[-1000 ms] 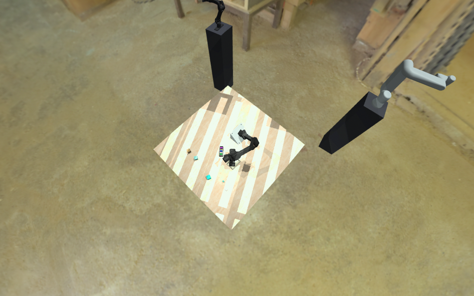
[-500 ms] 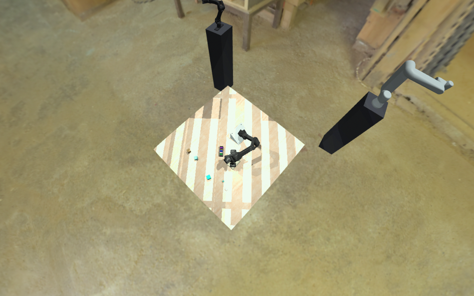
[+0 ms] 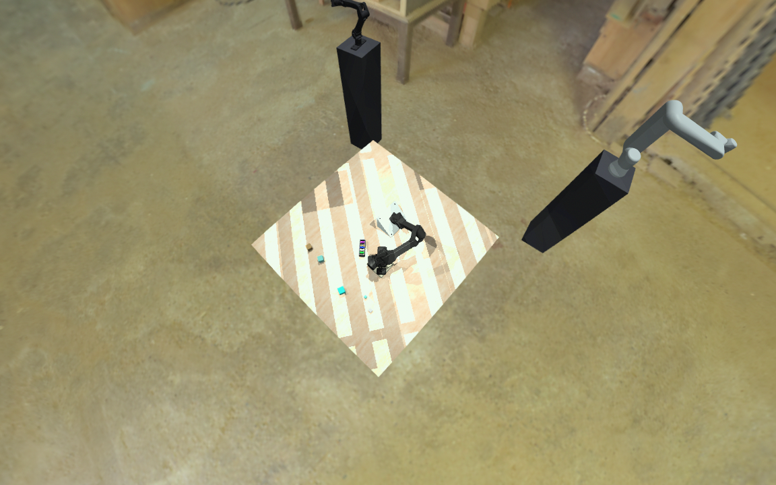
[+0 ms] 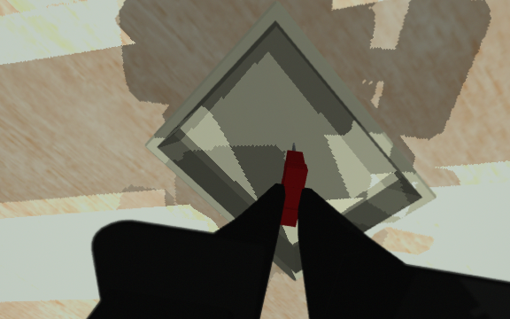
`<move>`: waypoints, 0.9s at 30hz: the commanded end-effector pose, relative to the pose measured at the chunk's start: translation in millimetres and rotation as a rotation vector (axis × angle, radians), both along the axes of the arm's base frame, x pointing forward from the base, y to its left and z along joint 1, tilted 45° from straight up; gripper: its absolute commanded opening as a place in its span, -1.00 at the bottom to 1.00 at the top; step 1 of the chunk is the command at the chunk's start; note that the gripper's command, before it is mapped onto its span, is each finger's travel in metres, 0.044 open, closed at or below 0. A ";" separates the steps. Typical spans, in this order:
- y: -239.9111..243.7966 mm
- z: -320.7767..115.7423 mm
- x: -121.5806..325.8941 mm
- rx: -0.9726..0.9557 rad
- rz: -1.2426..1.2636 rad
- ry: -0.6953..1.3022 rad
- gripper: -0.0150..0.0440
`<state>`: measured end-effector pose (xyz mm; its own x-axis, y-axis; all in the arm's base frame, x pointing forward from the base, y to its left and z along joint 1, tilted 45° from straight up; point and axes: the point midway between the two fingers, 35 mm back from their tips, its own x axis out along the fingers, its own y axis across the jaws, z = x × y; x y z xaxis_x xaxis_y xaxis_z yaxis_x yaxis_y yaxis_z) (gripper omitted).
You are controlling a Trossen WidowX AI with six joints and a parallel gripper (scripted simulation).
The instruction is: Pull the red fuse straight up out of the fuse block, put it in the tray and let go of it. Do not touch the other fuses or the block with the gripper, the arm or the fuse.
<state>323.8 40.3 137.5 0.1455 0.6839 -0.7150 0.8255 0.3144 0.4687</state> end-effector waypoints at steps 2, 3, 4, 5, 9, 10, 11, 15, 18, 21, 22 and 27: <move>0.9 -0.8 0.0 0.000 0.000 0.000 -0.40; 0.9 -0.8 0.0 0.000 0.000 0.000 -0.31; 0.9 -0.8 0.0 0.000 0.000 0.000 -0.22; 0.9 -0.8 0.0 0.000 0.000 0.000 -0.14; 0.9 -0.8 0.0 0.000 0.000 0.000 0.22; 0.9 -0.8 0.0 0.000 0.000 0.000 0.31; 0.9 -0.8 0.0 0.000 0.000 0.000 0.40; -4.7 5.1 -0.9 0.000 0.000 0.000 0.63; -22.2 24.8 -5.5 0.003 -0.002 -0.001 0.63; -23.5 26.4 -5.9 0.004 -0.003 -0.001 0.63; -23.5 26.4 -5.9 0.004 -0.003 -0.001 0.63; -23.5 26.4 -5.9 0.004 -0.003 -0.001 0.63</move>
